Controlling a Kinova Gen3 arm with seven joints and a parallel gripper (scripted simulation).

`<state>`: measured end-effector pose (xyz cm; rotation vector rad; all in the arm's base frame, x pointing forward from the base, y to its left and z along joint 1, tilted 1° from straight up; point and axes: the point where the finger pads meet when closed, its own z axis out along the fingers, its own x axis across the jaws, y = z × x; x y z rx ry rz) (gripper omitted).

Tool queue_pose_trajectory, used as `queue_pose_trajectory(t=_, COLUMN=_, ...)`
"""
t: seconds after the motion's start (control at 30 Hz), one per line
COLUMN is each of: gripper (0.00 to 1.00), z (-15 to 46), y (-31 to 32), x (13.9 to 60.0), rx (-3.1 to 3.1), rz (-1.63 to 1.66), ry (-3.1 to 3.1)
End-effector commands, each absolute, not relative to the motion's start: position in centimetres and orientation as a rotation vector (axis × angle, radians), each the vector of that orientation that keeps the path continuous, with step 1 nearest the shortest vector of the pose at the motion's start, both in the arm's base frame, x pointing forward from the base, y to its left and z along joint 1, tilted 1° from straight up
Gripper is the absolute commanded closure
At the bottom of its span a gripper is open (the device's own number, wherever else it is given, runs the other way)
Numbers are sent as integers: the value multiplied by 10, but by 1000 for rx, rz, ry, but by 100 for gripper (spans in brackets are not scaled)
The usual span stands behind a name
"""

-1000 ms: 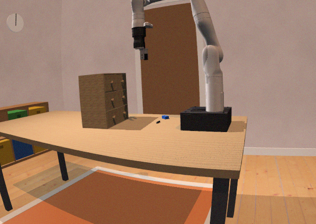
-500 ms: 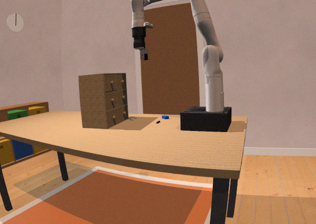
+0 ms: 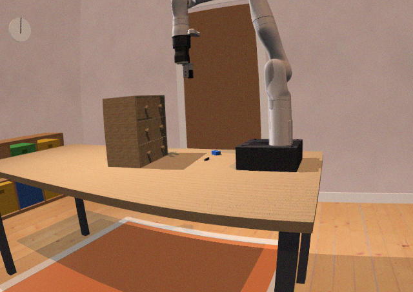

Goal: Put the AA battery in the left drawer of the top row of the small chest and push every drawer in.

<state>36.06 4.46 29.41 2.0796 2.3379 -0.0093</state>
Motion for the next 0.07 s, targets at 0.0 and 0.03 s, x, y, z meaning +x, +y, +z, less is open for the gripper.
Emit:
queue_pose_trajectory(t=0.0, gripper=0, z=294, y=42, x=361, rx=2083, rz=-20, ry=2331)
queue_pose_trajectory(t=0.03, gripper=0, z=294, y=42, x=361, rx=2083, rz=-20, ry=2331)
